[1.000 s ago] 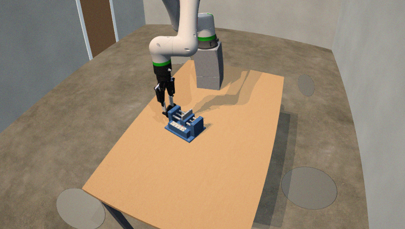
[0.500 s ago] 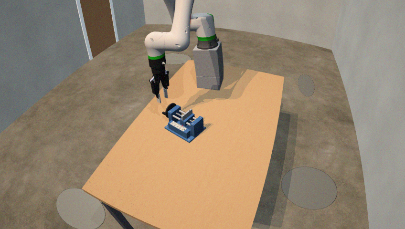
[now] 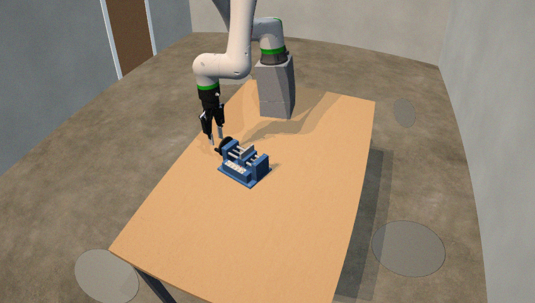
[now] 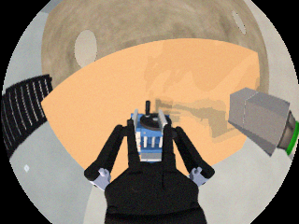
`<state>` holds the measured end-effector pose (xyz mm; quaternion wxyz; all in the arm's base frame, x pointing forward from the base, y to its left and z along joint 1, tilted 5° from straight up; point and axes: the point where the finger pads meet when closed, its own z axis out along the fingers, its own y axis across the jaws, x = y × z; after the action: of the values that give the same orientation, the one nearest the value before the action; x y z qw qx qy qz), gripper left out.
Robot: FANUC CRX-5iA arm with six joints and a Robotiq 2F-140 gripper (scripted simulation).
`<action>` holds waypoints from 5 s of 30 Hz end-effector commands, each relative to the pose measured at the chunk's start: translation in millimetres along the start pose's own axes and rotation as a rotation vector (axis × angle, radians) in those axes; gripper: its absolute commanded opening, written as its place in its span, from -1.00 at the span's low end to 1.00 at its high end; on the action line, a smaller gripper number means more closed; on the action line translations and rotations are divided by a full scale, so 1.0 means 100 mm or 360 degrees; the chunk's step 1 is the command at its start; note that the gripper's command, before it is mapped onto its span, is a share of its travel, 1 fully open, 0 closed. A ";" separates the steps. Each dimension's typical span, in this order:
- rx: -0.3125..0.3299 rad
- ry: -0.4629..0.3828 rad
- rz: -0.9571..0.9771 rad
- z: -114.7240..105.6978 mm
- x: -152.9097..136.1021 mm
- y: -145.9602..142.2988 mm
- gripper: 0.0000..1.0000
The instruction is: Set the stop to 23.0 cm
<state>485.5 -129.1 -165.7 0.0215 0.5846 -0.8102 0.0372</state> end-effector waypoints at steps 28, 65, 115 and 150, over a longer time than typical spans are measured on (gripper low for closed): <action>0.0000 0.0000 0.0000 0.50 0.00 0.00 -0.33; 0.0000 0.0000 0.0000 0.70 0.00 0.00 -0.92; 0.0000 0.0000 0.0000 0.70 0.00 0.00 -0.92; 0.0000 0.0000 0.0000 0.67 0.00 -0.03 -0.92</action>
<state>488.6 -135.7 -232.3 0.0215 0.5846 -0.8102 0.0373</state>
